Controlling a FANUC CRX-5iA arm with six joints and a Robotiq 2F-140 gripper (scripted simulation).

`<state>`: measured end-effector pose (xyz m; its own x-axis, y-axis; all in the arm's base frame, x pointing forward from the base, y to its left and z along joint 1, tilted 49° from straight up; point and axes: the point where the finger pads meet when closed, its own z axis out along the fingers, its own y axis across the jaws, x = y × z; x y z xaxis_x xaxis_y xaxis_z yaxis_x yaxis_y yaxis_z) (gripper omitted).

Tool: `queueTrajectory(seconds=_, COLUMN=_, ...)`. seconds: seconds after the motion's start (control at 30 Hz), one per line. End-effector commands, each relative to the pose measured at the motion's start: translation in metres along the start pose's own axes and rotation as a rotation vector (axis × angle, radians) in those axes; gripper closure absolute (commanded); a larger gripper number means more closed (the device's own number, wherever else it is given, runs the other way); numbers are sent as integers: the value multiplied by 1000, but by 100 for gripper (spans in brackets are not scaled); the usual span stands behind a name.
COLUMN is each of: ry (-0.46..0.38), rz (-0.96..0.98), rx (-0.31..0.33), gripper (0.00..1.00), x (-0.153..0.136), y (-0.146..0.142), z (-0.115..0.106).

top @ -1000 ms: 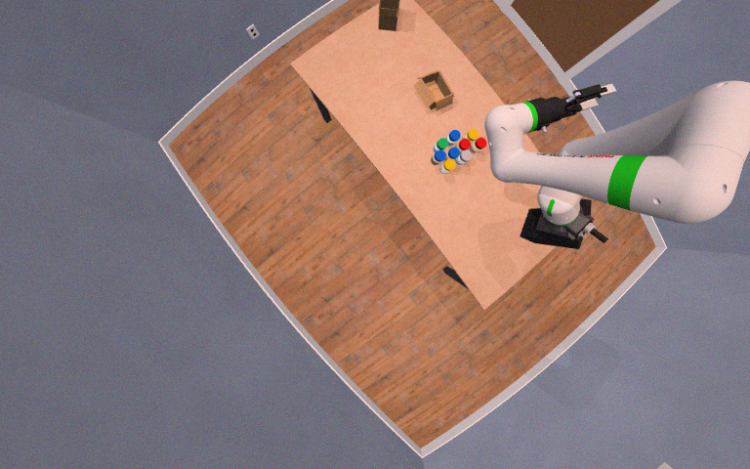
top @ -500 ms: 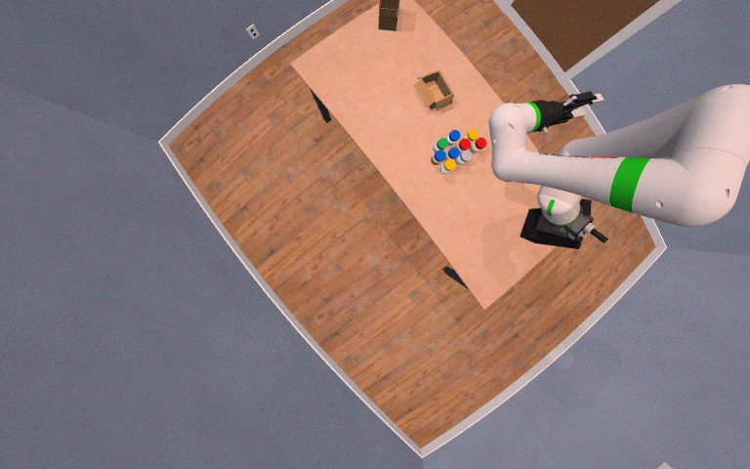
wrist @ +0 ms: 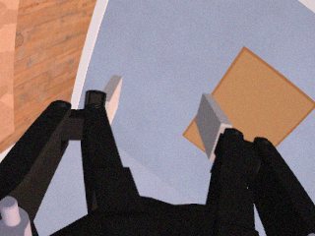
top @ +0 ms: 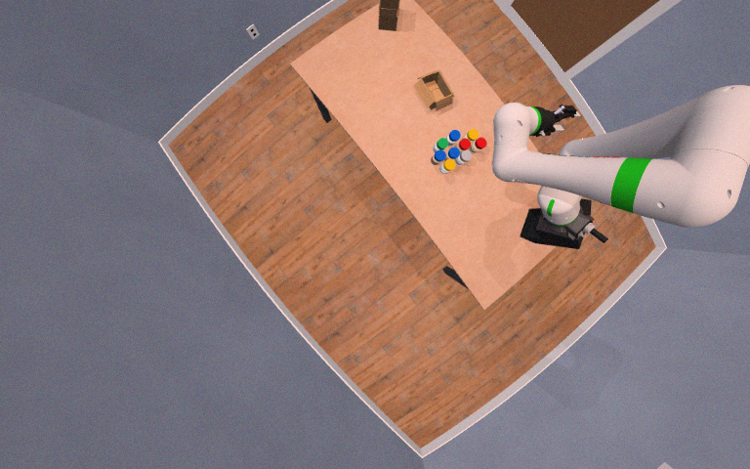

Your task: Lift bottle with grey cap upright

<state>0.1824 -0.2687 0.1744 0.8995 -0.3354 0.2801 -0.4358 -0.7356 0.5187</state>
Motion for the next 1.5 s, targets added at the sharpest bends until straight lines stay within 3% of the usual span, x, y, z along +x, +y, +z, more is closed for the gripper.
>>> queueTrajectory(seconds=0.0, ry=31, rz=-42, rx=147, gripper=49, x=10, y=-53, z=8)
queueTrajectory(seconds=0.1, ry=53, rz=-73, rx=254, gripper=49, x=18, y=-91, z=15)
queueTrajectory(seconds=0.37, ry=70, rz=-69, rx=271, gripper=49, x=18, y=-96, z=7)
queueTrajectory(seconds=0.67, ry=175, rz=-106, rx=576, gripper=49, x=44, y=-200, z=-11)
queueTrajectory(seconds=0.9, ry=175, rz=-106, rx=576, gripper=49, x=44, y=-200, z=-11)
queueTrajectory(seconds=1.23, ry=339, rz=-70, rx=858, gripper=49, x=82, y=-279, z=-67)
queueTrajectory(seconds=1.47, ry=339, rz=-70, rx=858, gripper=49, x=82, y=-279, z=-67)
